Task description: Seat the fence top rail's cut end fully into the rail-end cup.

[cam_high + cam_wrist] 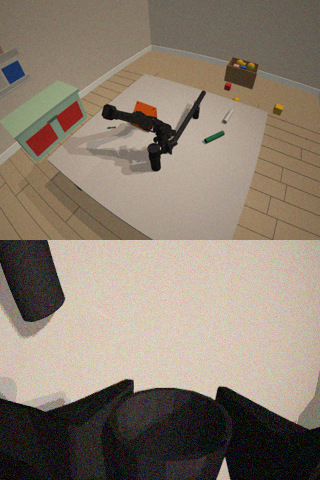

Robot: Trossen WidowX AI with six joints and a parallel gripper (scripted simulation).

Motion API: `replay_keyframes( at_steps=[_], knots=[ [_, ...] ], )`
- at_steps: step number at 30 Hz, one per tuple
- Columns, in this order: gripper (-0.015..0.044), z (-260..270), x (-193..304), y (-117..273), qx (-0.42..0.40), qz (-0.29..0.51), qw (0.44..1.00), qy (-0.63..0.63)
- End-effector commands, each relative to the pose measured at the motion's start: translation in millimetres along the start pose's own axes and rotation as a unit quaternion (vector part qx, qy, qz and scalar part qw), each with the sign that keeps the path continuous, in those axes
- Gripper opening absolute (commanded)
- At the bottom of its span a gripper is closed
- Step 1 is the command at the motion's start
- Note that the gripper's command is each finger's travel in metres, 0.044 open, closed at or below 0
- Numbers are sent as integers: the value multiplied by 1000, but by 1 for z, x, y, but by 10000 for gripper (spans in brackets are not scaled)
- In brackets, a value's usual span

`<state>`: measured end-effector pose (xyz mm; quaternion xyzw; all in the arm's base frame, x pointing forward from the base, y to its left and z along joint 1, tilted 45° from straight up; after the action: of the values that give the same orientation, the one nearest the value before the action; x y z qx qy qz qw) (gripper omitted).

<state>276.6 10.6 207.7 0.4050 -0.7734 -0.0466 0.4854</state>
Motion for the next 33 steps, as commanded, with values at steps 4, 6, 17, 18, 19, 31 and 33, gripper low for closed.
replay_keyframes(
  at_steps=[4, 6, 17, 18, 19, 31, 33],
  knots=[
    [125, 1, -1, -1, -1, -2, 1000, 4],
    [72, 2, -1, 0, -1, -6, 1000, 10],
    [0, 10, 2, 4, 2, -27, 998, 48],
    [0, 10, 2, 4, 2, -27, 998, 48],
    [0, 10, 3, 4, 2, -28, 998, 50],
    [0, 17, 7, 8, 5, -52, 994, 91],
    [0, 18, 7, 8, 5, -53, 994, 93]
  ],
)
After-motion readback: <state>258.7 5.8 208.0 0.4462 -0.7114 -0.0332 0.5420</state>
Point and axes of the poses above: the point midway between the two fingers, 35 mm back from their tips, its own y axis back along the fingers, its own z axis across the jaws, x = y × z, the point moved 8 cm from there along y, back along the fingers, and after that the axes turned 7 degrees about y, right-handed, at the moved point
